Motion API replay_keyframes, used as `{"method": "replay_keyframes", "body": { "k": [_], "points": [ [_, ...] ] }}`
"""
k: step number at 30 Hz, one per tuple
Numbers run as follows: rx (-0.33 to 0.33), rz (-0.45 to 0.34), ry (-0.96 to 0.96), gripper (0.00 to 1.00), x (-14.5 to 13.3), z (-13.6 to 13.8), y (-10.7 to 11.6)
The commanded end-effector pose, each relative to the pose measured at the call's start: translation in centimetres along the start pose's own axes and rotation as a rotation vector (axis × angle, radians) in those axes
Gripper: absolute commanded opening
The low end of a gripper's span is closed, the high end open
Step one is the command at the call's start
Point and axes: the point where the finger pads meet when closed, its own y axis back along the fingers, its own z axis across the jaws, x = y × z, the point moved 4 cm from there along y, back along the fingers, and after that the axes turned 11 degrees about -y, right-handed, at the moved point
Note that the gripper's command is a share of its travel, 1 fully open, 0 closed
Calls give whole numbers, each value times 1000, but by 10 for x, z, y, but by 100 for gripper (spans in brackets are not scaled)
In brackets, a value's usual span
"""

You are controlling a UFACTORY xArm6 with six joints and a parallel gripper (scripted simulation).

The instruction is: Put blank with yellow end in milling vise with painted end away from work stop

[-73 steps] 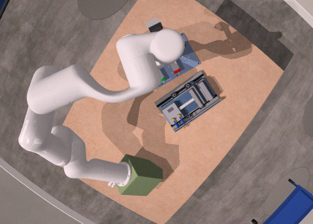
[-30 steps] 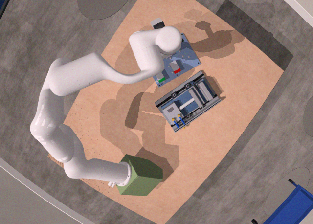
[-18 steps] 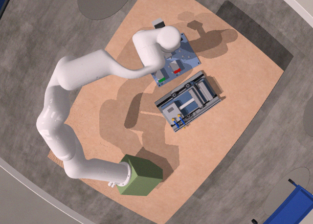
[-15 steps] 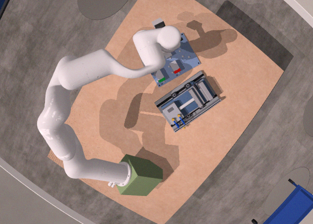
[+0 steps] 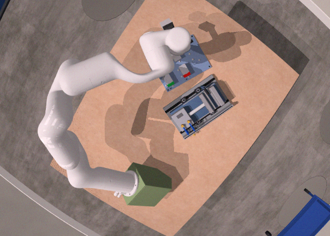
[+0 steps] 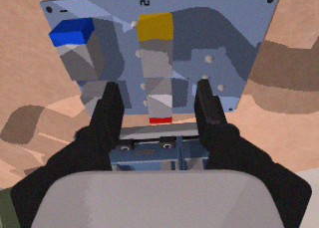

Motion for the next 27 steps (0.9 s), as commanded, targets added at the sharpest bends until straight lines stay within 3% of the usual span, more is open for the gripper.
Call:
{"method": "replay_keyframes", "body": {
  "k": [1, 27],
  "points": [
    [-3, 1, 1, 67, 1, 0, 2],
    [-3, 1, 1, 67, -1, -1, 8]
  ]
}}
